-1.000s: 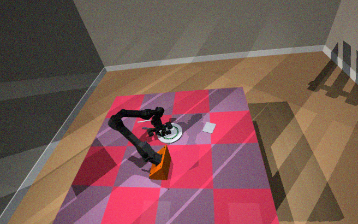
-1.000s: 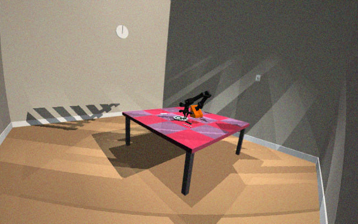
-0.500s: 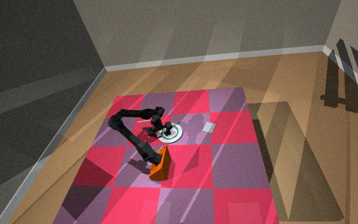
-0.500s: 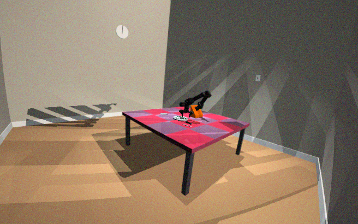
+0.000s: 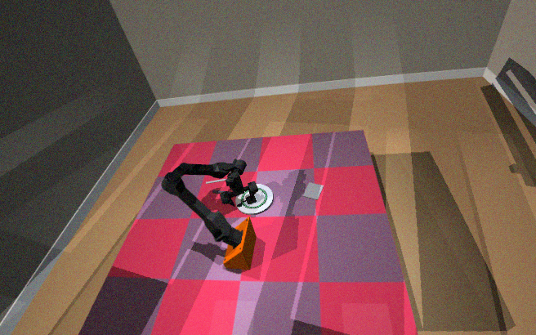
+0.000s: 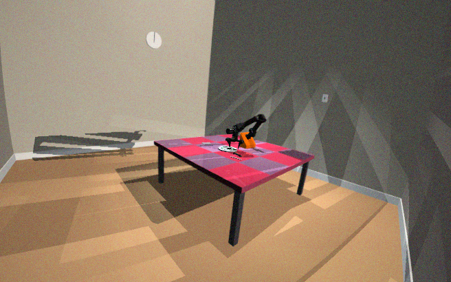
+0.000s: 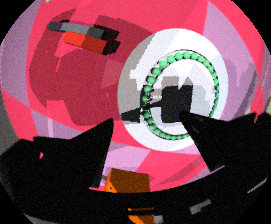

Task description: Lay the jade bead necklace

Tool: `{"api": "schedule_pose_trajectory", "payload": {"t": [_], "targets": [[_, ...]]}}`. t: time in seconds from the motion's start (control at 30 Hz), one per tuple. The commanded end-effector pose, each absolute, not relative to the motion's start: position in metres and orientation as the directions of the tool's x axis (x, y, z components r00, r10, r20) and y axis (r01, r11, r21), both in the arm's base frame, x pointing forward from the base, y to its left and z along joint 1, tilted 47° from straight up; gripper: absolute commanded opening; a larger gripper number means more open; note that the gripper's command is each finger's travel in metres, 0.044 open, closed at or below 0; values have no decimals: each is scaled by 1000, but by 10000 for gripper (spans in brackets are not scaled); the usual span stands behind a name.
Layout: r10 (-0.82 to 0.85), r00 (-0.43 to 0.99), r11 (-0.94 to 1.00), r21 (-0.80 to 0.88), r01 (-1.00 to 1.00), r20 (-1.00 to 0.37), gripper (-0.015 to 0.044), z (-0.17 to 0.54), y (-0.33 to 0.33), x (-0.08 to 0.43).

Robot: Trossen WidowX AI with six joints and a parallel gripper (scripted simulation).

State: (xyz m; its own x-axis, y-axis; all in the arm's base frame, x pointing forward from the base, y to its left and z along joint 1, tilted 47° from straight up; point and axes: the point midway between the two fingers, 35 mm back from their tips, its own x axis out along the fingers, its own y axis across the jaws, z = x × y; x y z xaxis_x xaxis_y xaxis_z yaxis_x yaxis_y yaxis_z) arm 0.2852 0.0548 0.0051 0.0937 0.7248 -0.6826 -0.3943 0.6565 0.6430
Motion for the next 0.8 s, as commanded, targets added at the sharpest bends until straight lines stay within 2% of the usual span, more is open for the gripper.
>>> {"api": "schedule_pose_trajectory", "payload": {"t": [0.0,0.43,0.6,0.77], "targets": [[726,95,655,643,-397,-681,440,6,55,285],[726,95,655,643,-397,-681,440,7,53,286],[721,94,660,640,-394,-687,440,52,3,280],[722,93,659,641,-394,-685,440,59,-4,278]]}}
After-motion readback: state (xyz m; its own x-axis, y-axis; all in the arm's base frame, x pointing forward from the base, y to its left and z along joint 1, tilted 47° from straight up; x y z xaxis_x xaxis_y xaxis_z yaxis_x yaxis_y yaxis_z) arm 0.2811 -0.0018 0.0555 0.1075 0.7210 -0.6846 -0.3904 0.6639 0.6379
